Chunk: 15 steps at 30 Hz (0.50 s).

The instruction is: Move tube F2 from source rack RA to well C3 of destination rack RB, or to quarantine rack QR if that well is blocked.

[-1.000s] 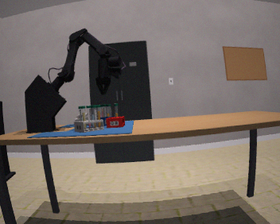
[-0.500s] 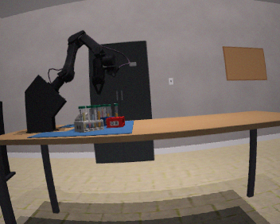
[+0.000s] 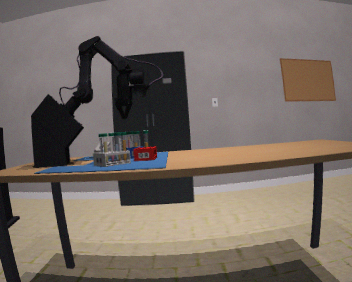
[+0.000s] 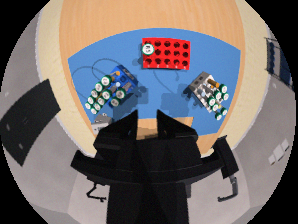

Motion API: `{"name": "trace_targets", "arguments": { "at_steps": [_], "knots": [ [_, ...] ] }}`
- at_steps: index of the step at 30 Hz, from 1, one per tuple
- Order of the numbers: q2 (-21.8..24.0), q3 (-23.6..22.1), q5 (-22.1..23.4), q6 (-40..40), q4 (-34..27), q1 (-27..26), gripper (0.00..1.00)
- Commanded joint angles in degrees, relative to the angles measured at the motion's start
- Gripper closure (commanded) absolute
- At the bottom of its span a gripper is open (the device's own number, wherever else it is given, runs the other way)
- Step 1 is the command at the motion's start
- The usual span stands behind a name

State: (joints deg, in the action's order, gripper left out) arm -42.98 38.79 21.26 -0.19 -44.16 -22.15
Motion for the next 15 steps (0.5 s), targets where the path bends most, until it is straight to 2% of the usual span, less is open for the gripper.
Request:
{"name": "trace_targets", "arguments": {
  "at_steps": [1, 5, 6, 8, 9, 15],
  "knots": [
    [3.3, -1.4, -6.3, -8.7, 0.5, 6.4, 0.7],
    [5.2, -2.0, -12.4, -15.6, 1.3, 15.8, 0.7],
    [5.5, -0.5, -13.6, -17.5, 1.4, 18.0, 0.7],
    [5.5, -0.5, -13.6, -17.5, 1.4, 18.0, 0.7],
    [3.9, -0.2, -17.1, -19.9, 1.4, 21.7, 0.7],
    [2.9, 0.2, -26.2, -29.5, 1.7, 35.5, 0.7]
  ]
}}
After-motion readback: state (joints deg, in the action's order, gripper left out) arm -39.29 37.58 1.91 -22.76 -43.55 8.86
